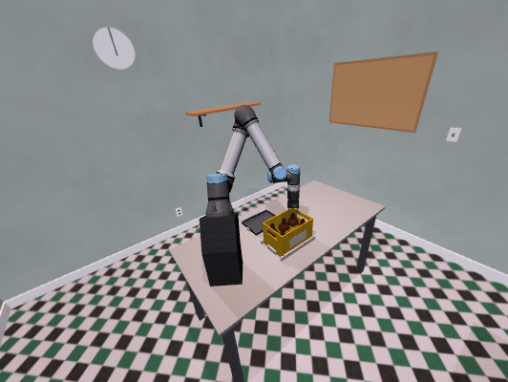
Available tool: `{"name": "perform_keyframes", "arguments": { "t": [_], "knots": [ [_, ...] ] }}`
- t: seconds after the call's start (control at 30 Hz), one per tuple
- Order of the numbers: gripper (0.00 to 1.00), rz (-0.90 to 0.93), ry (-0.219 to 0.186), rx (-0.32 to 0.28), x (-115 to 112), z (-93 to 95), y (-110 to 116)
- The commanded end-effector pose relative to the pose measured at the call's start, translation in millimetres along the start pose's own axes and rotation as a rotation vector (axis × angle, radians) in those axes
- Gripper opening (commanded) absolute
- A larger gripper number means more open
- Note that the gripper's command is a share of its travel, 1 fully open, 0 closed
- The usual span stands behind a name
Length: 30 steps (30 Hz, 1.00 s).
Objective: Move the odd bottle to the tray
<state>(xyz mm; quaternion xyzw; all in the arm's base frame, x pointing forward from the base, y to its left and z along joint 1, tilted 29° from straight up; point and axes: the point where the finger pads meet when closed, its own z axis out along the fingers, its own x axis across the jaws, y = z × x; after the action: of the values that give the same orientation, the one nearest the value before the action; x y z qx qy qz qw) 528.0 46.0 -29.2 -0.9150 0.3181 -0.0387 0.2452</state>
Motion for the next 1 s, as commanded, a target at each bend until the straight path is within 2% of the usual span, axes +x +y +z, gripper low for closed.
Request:
{"name": "perform_keyframes", "arguments": {
  "t": [0.0, 0.97],
  "knots": [
    [1.0, 0.0, 0.001, 0.0, 0, 4.7, 0],
    [1.0, 0.0, 0.001, 0.0, 1, 29.8, 0]
  ]
}}
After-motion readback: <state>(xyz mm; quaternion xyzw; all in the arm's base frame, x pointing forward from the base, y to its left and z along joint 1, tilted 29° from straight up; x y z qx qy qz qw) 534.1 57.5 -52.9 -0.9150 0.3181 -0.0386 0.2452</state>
